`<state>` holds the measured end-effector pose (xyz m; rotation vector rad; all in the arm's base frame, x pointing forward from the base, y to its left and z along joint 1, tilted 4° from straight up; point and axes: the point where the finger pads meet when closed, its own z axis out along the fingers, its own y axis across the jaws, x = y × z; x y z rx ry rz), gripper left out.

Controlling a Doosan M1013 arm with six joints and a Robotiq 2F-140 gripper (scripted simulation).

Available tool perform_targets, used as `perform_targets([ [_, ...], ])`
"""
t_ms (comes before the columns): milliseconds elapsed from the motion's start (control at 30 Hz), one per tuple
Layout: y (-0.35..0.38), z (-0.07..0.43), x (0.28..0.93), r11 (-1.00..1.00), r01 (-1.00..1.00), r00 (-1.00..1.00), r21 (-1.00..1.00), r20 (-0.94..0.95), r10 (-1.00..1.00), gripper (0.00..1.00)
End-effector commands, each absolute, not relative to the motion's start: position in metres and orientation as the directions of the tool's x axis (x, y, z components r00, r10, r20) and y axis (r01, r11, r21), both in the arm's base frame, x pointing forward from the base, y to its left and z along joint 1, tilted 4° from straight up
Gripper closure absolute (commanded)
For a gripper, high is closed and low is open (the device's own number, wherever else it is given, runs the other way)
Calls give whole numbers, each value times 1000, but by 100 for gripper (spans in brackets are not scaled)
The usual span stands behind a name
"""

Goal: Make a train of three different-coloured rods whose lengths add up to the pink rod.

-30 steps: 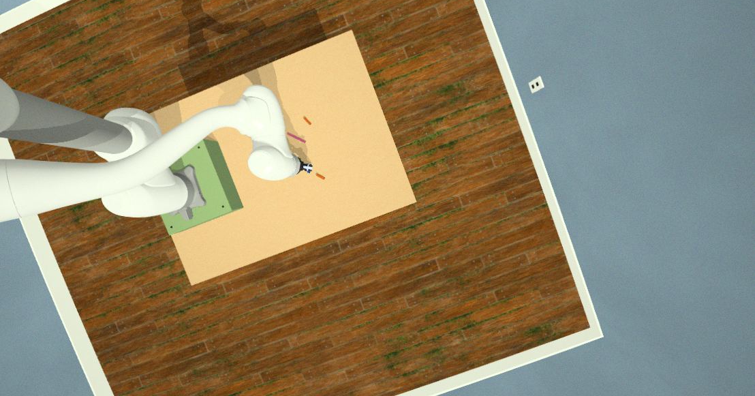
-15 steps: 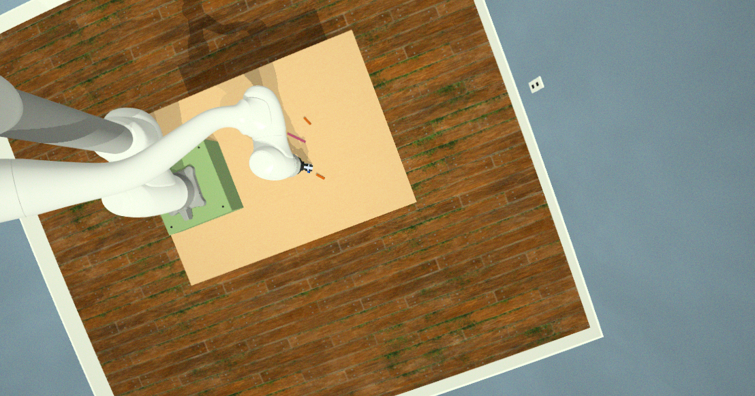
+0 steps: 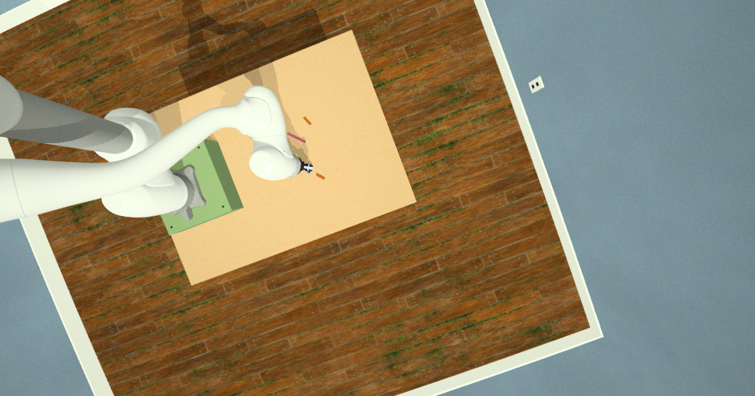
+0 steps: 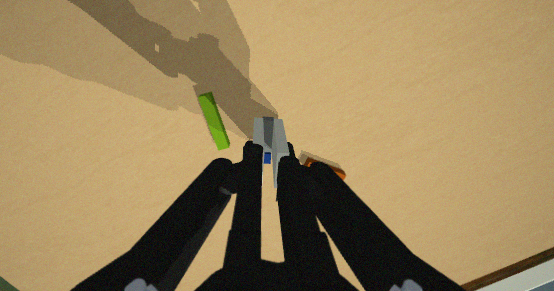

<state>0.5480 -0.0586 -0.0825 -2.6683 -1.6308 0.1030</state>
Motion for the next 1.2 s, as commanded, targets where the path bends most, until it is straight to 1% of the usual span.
perform_targets([
  [0,-62,-85,542,-456,889,453,-51,-54,890,97],
  [433,-62,-85,542,-456,889,453,-51,-54,890,97],
  [467,-62,-85,542,-456,889,453,-51,-54,890,95],
  [600,-62,-85,542,-456,889,453,-51,-54,890,95],
  [633,-62,-85,542,-456,889,453,-51,-54,890,92],
  [800,-62,-85,542,-456,889,453,-51,-54,890,90],
  [833,-62,-85,542,-456,889,453,-51,-54,890,88],
  [900,-62,-85,542,-456,889,453,-51,-54,890,88],
  [933,-62,-85,542,-456,889,453,-51,-54,890,85],
  [1167,-62,-85,542,-456,889,453,-51,-54,890,85],
])
